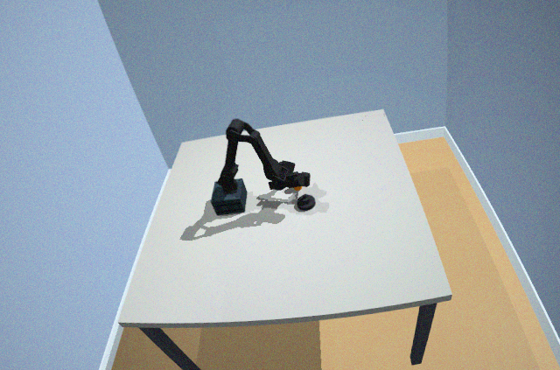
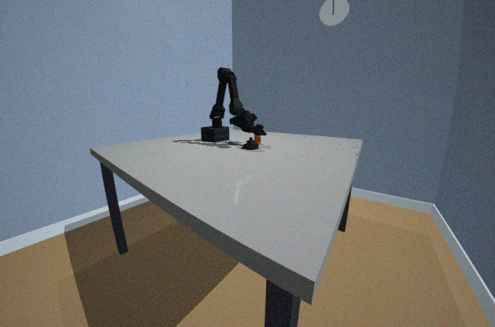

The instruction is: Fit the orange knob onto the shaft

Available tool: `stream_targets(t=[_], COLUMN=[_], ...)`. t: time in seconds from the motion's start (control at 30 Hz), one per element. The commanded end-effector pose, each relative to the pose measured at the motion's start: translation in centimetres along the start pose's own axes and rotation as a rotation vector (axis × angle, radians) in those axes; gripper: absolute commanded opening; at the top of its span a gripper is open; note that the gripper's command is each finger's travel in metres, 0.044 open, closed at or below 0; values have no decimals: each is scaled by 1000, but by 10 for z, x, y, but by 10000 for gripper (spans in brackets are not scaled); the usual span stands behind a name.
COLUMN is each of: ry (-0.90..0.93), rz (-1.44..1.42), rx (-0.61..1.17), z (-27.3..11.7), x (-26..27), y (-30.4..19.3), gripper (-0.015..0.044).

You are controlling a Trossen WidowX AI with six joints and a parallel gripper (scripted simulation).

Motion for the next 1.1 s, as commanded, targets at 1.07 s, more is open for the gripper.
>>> stream_targets(t=[1.07], ry=[88], rz=[-26], rx=[1109], z=[-35], x=[-10], y=[81], gripper=[440])
Point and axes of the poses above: the point midway between the two fingers, 35 mm back from their tips, its own z axis out along the fingers, its own x axis across the jaws, y = z × x, the point moved 1 cm from there along -z, back along the fingers, and after that the axes turned 6 degrees about -z, right-handed, at the moved point
